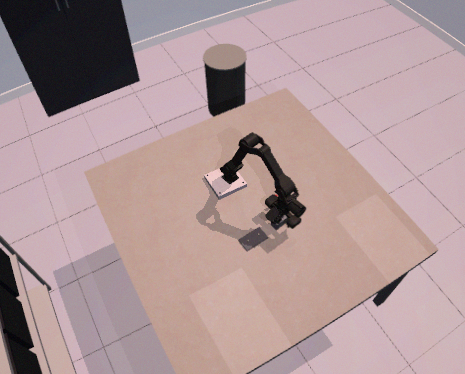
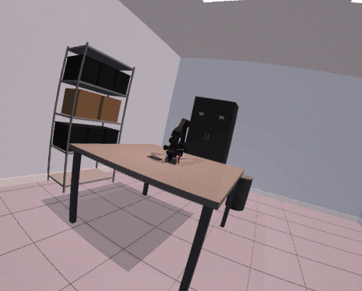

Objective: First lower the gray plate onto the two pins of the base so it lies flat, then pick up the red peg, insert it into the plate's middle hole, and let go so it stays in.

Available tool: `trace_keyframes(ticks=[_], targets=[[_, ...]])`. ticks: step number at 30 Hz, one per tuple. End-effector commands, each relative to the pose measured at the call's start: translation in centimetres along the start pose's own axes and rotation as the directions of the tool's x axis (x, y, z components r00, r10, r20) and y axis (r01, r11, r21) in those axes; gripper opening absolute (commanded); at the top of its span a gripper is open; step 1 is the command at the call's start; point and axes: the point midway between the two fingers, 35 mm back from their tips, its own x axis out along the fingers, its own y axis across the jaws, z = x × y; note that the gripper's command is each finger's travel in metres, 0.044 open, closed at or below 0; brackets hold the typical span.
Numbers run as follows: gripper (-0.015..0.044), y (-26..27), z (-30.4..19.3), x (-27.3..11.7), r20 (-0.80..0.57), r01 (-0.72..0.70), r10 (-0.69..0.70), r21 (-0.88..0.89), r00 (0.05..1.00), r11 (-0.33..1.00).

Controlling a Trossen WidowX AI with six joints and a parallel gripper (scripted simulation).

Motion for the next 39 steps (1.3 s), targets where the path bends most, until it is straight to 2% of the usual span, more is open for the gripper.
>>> trace_keyframes(ticks=[1, 2, 15, 30, 39], targets=[[0.044, -0.3, 0.1, 0.9, 0.004, 0.017, -0.017, 0.006, 1.0, 1.0], [0.044, -0.3, 0.1, 0.9, 0.004, 0.017, -0.017, 0.006, 1.0, 1.0], [0.0099, -0.3, 0.1, 0.9, 0.004, 0.017, -0.017, 0.006, 1.0, 1.0], [0.0, -0.3, 0.1, 0.9, 0.004, 0.017, -0.017, 0.006, 1.0, 1.0], [0.0, 0.0, 0.0, -0.5, 0.004, 0.016, -0.016, 0.006, 1.0, 1.0]])
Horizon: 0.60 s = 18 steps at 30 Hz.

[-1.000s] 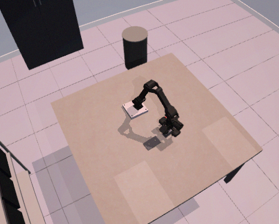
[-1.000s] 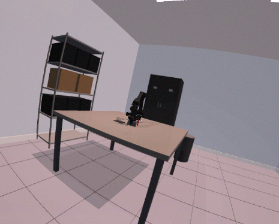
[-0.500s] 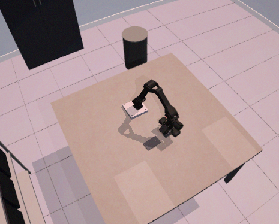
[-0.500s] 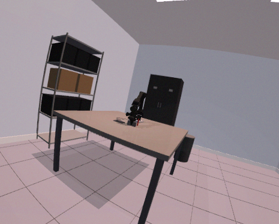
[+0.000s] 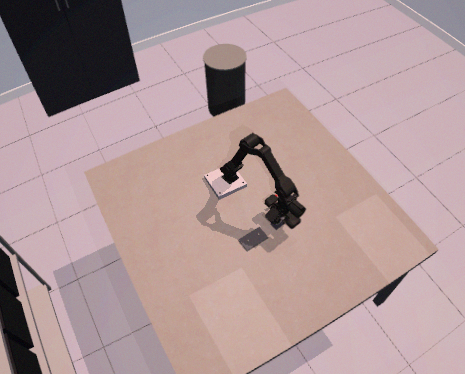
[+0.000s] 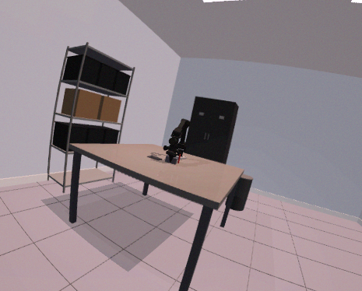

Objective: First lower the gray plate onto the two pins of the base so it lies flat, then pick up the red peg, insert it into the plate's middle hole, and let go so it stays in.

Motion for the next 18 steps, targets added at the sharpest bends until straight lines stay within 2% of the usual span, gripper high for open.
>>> trace_keyframes(ticks=[1, 18], targets=[[0.0, 0.3, 0.0, -1.1, 0.003, -0.004, 0.004, 0.004, 1.0, 1.0], [0.0, 0.6, -0.2, -6.4, 0.003, -0.005, 0.005, 0.004, 1.0, 1.0]])
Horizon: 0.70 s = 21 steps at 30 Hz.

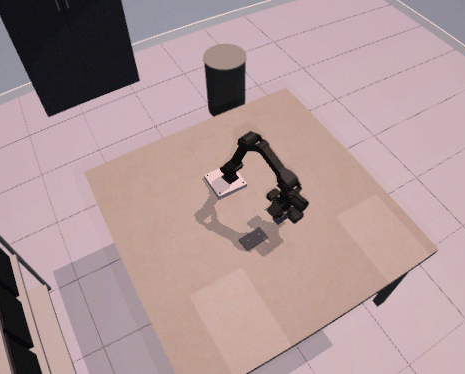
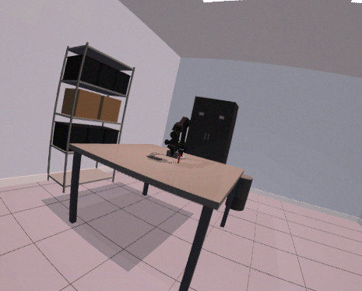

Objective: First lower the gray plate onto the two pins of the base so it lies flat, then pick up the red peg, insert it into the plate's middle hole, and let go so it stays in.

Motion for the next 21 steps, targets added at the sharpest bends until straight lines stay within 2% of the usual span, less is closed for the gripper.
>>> trace_keyframes(ticks=[1, 21], targets=[[0.0, 0.0, 0.0, -1.5, 0.003, -0.007, 0.007, 0.002, 1.0, 1.0], [0.0, -1.0, -0.2, -7.7, 0.003, -0.006, 0.006, 0.002, 1.0, 1.0]])
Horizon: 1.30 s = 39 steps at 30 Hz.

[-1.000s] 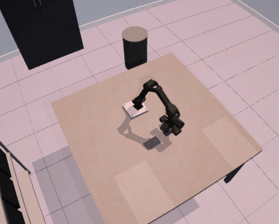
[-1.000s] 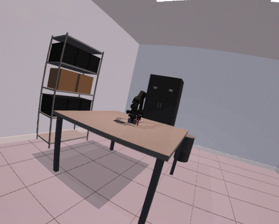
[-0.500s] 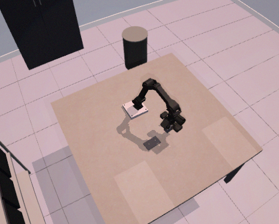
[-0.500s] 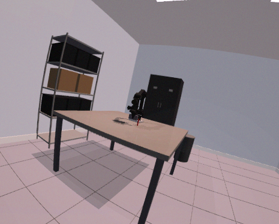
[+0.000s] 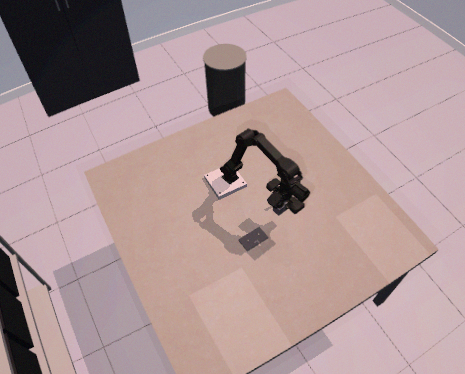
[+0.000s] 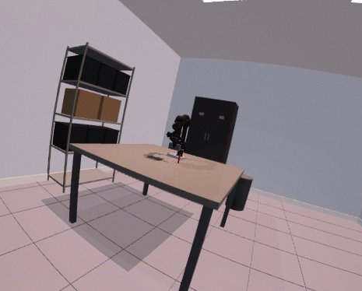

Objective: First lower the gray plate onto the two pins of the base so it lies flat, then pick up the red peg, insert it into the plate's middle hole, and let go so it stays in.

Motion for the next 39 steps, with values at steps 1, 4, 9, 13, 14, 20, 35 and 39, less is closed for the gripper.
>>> trace_keyframes(ticks=[1, 4, 9, 13, 14, 20, 35, 39], targets=[[0.0, -0.3, 0.0, -1.1, 0.003, -0.006, 0.006, 0.0, 1.0, 1.0], [0.0, -0.2, 0.2, -1.0, 0.003, -0.006, 0.006, 0.001, 1.0, 1.0], [0.0, 0.0, 1.5, -0.4, -0.001, -0.005, 0.005, 0.007, 1.0, 1.0], [0.0, 0.1, 2.6, 0.1, -0.004, -0.003, 0.003, 0.016, 1.0, 1.0], [0.0, 0.1, 2.8, 0.3, -0.005, -0.001, 0.001, 0.02, 1.0, 1.0], [0.0, 0.1, 4.4, 1.1, -0.011, 0.008, -0.007, 0.048, 1.0, 0.999], [0.0, -0.2, 8.2, 3.0, -0.018, 0.018, -0.016, 0.092, 1.0, 0.996], [0.0, -0.2, 9.4, 3.5, -0.014, 0.014, -0.013, 0.091, 1.0, 0.996]])
